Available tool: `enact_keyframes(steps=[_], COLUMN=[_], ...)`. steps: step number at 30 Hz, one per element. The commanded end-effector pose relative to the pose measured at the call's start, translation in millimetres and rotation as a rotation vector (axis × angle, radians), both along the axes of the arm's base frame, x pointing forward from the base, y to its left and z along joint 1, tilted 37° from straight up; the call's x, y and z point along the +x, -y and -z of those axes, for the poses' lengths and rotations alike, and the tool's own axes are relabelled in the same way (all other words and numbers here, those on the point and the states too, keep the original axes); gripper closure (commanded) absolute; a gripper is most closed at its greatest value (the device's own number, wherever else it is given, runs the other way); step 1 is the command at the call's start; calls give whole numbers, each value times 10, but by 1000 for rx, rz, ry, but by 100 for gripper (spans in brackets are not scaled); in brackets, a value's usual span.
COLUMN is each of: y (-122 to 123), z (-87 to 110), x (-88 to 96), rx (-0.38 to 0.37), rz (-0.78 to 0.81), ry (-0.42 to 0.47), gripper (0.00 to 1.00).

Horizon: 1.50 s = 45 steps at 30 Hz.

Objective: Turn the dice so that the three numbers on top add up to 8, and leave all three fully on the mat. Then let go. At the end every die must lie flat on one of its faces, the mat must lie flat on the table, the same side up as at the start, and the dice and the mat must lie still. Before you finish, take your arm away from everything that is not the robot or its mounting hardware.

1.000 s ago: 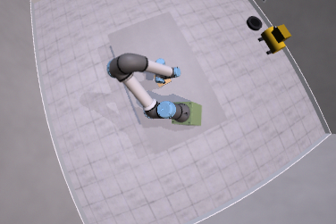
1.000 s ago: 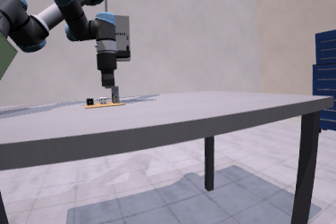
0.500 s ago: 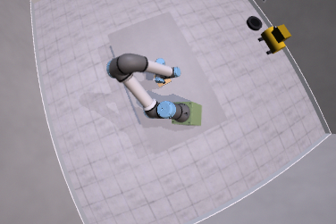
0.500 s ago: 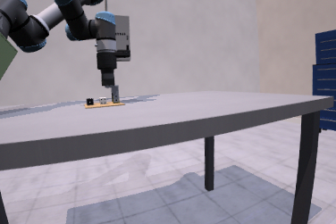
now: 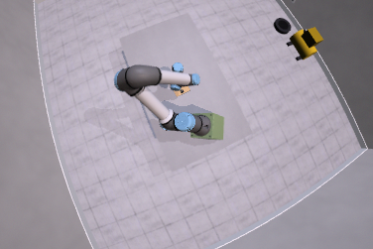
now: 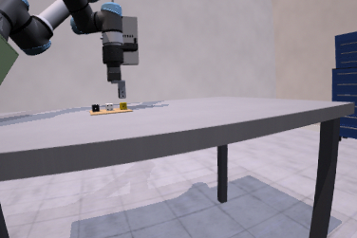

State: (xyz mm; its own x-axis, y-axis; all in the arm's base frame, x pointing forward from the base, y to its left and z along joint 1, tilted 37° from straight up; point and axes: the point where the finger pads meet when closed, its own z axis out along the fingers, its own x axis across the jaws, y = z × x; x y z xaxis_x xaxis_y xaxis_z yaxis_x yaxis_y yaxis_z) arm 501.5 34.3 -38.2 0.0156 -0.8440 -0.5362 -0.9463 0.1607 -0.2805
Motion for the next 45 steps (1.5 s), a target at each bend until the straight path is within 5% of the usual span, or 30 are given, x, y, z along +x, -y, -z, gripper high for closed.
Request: enact_keyframes(steps=[1, 19, 20, 45], y=[106, 262, 262, 273], z=[-163, -406, -406, -423], x=[-62, -161, -161, -167], rx=[0, 0, 0, 0], rz=[-1, -1, -1, -1], ry=[0, 0, 0, 0], gripper=[21, 21, 0, 0])
